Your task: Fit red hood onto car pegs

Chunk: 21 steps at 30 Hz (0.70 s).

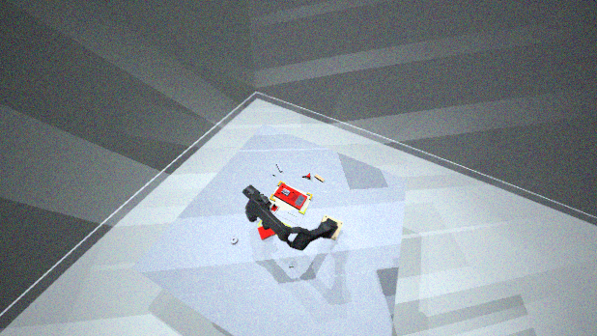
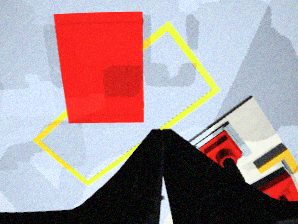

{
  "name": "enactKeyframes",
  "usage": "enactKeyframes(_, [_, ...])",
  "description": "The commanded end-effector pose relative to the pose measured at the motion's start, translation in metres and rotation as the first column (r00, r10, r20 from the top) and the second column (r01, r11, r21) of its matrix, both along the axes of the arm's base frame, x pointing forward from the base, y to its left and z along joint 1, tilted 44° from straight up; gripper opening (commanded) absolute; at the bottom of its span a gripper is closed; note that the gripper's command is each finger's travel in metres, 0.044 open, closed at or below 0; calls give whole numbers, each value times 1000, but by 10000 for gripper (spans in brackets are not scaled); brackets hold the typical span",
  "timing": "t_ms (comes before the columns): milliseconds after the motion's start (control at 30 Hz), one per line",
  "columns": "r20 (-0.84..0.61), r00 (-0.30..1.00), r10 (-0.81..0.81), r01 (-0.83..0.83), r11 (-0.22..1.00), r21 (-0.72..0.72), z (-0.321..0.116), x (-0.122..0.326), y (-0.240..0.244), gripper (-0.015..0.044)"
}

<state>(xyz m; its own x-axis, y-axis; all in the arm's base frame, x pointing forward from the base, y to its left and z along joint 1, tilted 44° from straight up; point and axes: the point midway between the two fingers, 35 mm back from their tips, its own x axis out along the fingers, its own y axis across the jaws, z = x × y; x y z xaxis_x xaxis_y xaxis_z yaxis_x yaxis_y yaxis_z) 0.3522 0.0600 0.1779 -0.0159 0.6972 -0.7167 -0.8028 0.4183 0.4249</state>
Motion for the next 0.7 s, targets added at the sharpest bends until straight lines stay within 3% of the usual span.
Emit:
enactKeyframes(0, [0,1000,-6,6,1000,-1,0,1,-1,0])
enactKeyframes(400, [0,1000,-6,6,1000,-1,0,1,-1,0])
enactKeyframes(667, [-5,1000,1,-1,1000,-5,-9,-22,39,210])
